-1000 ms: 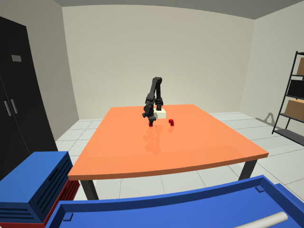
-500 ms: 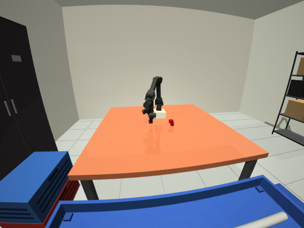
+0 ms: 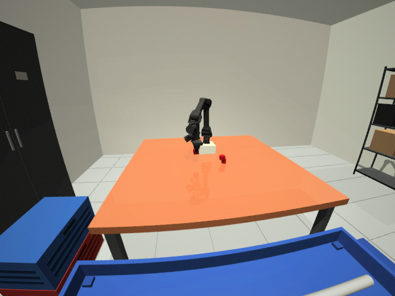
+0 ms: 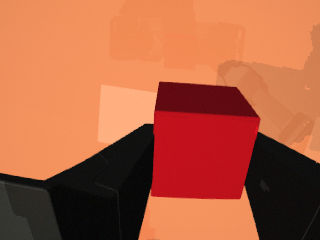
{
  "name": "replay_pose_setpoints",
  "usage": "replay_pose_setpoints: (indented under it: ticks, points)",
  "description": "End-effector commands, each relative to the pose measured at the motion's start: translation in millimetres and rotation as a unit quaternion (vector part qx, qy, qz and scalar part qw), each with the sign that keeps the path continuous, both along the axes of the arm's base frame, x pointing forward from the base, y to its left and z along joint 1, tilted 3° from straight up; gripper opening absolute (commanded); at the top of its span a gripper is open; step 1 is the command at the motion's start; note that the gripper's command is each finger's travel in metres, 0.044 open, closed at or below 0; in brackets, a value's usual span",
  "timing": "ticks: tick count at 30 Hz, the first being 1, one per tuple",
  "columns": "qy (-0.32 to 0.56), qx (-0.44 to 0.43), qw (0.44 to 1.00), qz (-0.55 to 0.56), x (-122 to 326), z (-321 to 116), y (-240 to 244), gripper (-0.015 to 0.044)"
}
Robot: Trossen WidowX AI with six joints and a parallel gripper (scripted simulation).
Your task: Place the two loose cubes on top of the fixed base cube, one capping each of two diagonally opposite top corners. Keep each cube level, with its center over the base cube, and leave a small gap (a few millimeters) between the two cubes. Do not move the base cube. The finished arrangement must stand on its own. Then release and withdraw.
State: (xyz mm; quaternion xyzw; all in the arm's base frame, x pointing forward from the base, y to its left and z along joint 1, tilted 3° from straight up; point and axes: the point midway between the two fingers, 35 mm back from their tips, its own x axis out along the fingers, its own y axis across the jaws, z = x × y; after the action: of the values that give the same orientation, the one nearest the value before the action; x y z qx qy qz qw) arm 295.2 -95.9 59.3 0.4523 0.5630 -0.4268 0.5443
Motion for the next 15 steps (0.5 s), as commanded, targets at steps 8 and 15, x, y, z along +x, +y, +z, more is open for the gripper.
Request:
replay_pose_setpoints:
  ticks: [8,15]
  points:
    - [-0.003,-0.002,1.0,0.004,-2,25,2,0.0105]
    - [-0.004,-0.001,1.0,0.023,4,25,24,0.0105]
